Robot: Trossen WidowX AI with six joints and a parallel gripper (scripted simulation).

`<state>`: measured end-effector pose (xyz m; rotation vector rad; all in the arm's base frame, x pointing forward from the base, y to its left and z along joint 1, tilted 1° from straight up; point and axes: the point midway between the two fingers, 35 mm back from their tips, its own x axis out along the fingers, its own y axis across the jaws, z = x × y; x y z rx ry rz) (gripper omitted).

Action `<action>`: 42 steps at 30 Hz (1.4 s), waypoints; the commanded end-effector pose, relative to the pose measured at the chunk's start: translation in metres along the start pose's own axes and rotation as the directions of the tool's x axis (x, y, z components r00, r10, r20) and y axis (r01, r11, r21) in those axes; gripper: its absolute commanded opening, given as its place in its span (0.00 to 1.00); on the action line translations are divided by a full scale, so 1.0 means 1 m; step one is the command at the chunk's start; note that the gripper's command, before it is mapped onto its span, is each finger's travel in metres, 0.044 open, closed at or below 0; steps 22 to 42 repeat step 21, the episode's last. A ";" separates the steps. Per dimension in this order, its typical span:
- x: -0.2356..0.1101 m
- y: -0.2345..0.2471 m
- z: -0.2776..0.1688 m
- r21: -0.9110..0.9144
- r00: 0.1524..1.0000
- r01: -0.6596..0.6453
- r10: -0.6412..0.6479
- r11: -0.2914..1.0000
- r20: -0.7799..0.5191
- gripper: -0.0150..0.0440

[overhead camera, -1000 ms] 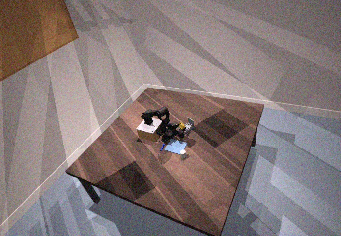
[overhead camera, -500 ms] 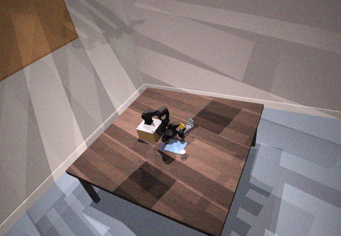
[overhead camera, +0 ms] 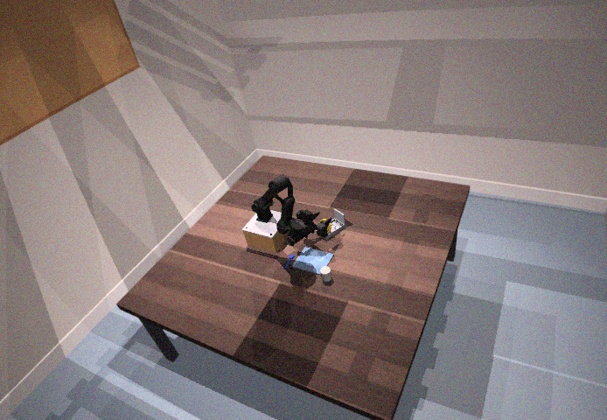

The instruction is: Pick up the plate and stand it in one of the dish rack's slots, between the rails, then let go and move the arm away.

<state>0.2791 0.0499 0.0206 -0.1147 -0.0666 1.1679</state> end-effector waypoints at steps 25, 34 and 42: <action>0.002 -0.080 0.041 0.263 0.956 0.278 -0.240 0.924 -0.166 0.93; 0.002 -0.080 0.041 0.263 0.956 0.278 -0.240 0.924 -0.166 0.93; 0.002 -0.080 0.041 0.263 0.956 0.278 -0.240 0.924 -0.166 0.93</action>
